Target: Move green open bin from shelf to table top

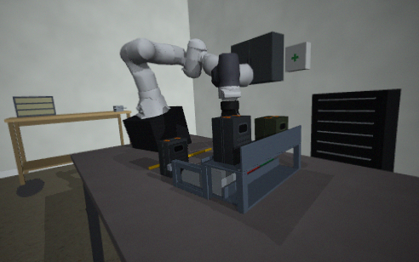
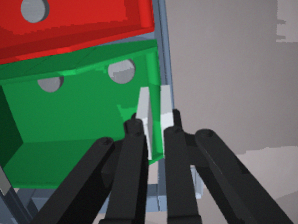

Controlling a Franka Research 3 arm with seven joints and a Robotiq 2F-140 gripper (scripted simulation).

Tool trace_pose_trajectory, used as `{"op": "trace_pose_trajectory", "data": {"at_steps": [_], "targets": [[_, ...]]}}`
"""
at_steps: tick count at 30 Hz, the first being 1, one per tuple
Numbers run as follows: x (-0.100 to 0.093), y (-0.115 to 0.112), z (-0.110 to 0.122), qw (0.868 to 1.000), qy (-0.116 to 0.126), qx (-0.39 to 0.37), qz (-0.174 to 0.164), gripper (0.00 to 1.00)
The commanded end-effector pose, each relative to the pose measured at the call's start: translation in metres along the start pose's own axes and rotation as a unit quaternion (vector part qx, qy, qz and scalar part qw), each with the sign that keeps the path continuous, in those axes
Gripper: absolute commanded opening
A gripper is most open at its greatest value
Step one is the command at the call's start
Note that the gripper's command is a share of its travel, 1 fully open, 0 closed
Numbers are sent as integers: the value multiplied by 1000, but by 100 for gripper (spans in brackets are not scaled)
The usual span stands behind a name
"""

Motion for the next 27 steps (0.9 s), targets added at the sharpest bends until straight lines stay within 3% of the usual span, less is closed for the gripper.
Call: {"op": "trace_pose_trajectory", "data": {"at_steps": [1, 27], "targets": [[0, 0, 0, 1000, 0, 0, 0, 0], [-8, 0, 0, 1000, 0, -3, 0, 0]]}}
Point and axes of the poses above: the point where the finger pads meet when closed, its own x axis out along the fingers, its own z axis across the jaws, y = z × x, the point moved 7 cm from there along -x, back along the fingers, and after that the axes turned 12 degrees about x, right-handed, at the moved point
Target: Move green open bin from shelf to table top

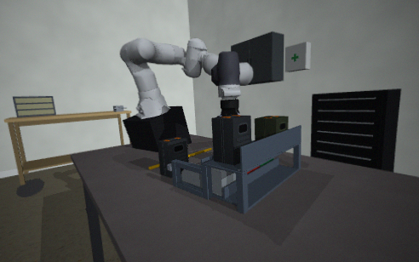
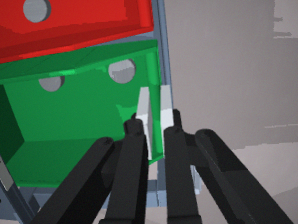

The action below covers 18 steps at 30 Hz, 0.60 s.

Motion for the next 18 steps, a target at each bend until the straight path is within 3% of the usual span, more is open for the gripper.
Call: {"op": "trace_pose_trajectory", "data": {"at_steps": [1, 18], "targets": [[-3, 0, -1, 1000, 1, -3, 0, 0], [-8, 0, 0, 1000, 1, -3, 0, 0]]}}
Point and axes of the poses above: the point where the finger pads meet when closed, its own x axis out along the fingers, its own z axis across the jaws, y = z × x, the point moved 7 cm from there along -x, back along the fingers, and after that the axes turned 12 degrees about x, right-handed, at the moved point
